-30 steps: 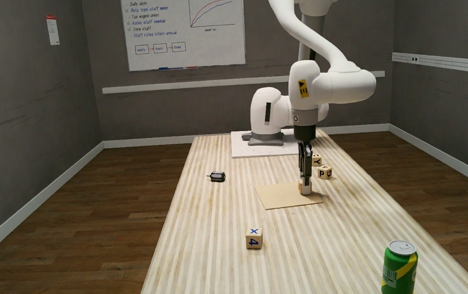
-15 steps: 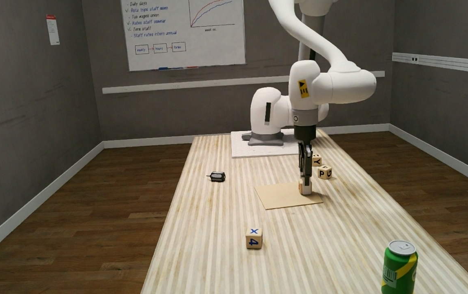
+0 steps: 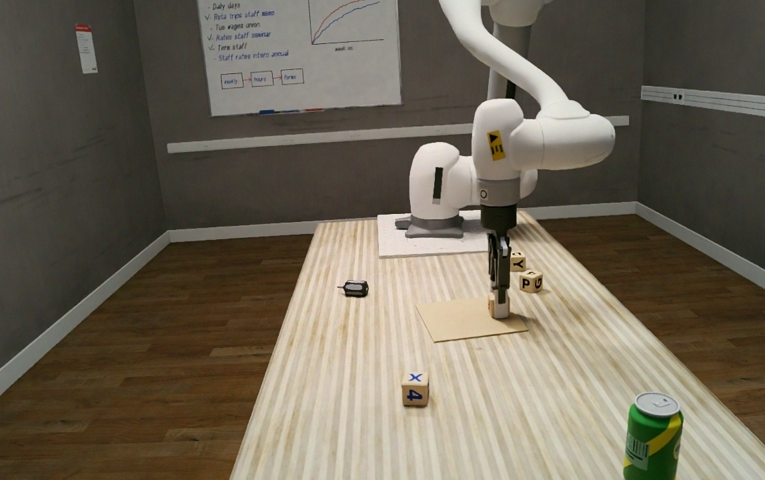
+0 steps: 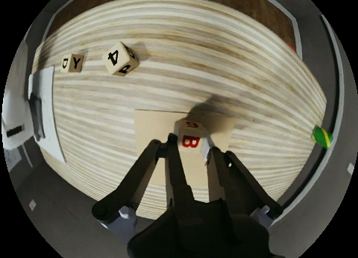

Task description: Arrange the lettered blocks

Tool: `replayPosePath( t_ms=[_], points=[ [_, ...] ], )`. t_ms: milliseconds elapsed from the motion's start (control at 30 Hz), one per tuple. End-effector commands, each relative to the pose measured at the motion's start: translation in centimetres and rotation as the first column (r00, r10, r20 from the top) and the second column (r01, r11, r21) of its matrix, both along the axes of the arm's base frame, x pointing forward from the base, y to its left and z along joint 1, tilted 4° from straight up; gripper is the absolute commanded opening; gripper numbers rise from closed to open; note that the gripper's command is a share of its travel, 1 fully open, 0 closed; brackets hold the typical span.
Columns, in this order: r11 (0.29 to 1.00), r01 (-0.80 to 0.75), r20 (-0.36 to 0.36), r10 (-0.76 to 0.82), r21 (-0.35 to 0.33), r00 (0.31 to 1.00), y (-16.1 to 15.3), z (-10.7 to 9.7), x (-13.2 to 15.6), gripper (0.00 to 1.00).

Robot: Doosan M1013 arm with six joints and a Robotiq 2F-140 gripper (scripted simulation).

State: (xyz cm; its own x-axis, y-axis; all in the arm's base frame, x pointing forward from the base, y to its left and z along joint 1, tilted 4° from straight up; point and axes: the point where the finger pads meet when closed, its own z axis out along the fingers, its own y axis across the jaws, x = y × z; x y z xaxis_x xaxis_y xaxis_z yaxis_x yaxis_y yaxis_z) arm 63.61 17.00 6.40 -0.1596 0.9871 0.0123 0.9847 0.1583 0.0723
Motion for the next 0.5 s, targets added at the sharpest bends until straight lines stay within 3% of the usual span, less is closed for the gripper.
replayPosePath(
  t_ms=[0, 467],
  points=[
    [1.0, 0.0, 0.001, 0.0, 0.001, 1.0, 0.02, 0.02, 0.04, 0.31],
    [1.0, 0.0, 0.001, 0.0, 0.001, 1.0, 0.03, -0.2, 0.06, 0.31]
  ],
)
